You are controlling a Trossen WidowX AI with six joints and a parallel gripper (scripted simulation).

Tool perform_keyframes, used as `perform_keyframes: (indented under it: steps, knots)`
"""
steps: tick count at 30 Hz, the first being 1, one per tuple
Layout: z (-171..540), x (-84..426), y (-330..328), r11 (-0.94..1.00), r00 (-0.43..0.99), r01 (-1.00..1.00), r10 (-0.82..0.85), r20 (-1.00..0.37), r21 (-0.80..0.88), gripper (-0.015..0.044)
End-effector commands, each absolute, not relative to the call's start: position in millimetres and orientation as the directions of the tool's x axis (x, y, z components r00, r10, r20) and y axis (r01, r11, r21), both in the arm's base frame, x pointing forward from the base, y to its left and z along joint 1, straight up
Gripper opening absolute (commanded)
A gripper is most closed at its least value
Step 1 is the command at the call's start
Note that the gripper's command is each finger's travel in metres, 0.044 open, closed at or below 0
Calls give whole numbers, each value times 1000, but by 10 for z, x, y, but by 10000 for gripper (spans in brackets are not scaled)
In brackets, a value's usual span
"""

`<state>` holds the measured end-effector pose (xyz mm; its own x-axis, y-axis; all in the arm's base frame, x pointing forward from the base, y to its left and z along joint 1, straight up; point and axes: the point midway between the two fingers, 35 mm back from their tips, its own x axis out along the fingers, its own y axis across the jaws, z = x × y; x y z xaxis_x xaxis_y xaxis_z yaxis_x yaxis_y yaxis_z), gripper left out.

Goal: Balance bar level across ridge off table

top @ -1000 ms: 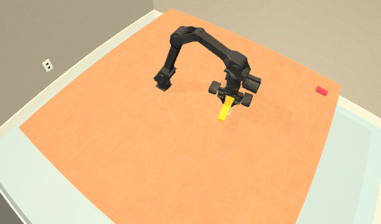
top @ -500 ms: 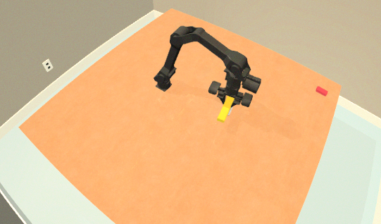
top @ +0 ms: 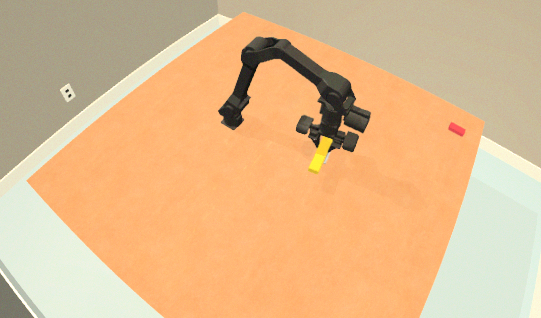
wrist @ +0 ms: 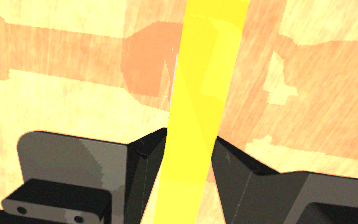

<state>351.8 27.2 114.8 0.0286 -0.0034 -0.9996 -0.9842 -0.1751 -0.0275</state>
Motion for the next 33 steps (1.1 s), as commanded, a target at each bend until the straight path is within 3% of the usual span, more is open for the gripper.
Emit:
perform_keyframes:
  steps: [1,33]
  knots:
    - [1138,3518,281,-178,28,-984,2,-1000,-28,0]
    - [1112,3517,278,-178,28,-984,2,-1000,-28,0]
